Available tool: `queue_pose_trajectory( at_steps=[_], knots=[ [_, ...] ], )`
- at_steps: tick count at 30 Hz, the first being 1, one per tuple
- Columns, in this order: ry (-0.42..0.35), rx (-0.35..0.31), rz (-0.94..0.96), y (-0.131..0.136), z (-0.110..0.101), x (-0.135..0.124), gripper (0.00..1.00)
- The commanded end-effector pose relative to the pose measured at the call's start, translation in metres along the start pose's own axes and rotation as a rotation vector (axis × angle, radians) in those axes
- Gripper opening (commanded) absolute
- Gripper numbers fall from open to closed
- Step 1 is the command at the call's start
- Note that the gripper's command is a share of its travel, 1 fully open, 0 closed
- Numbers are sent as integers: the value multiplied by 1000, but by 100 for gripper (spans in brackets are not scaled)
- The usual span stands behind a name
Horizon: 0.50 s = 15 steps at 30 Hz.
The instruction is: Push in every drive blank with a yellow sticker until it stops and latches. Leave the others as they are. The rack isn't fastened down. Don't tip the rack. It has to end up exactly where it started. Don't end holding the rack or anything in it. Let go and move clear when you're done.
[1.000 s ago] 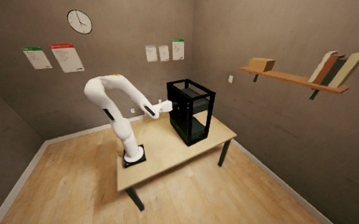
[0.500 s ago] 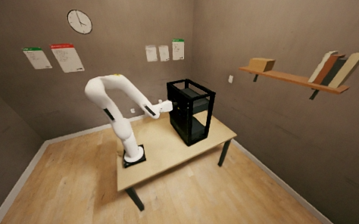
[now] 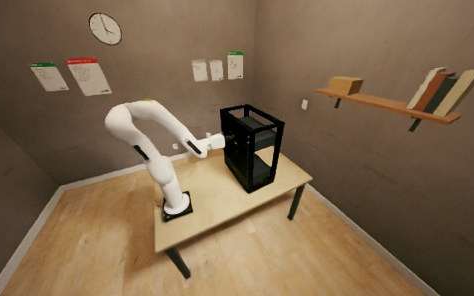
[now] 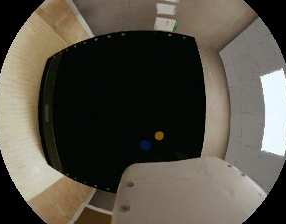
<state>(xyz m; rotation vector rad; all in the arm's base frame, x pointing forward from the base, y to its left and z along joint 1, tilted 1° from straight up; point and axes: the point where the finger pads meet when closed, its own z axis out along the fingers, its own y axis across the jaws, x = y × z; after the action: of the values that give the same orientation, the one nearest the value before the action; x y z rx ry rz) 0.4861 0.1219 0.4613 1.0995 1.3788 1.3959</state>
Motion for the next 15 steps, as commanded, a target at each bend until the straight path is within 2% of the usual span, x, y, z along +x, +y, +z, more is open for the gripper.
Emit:
queue_pose_trajectory(
  at_steps=[1, 4, 10, 15],
  knots=[
    [0, -2, 0, 2, -30, 0, 0],
    [0, -2, 0, 2, -36, 0, 0],
    [0, -2, 0, 2, -62, 0, 0],
    [0, -2, 0, 2, -69, 0, 0]
  ],
)
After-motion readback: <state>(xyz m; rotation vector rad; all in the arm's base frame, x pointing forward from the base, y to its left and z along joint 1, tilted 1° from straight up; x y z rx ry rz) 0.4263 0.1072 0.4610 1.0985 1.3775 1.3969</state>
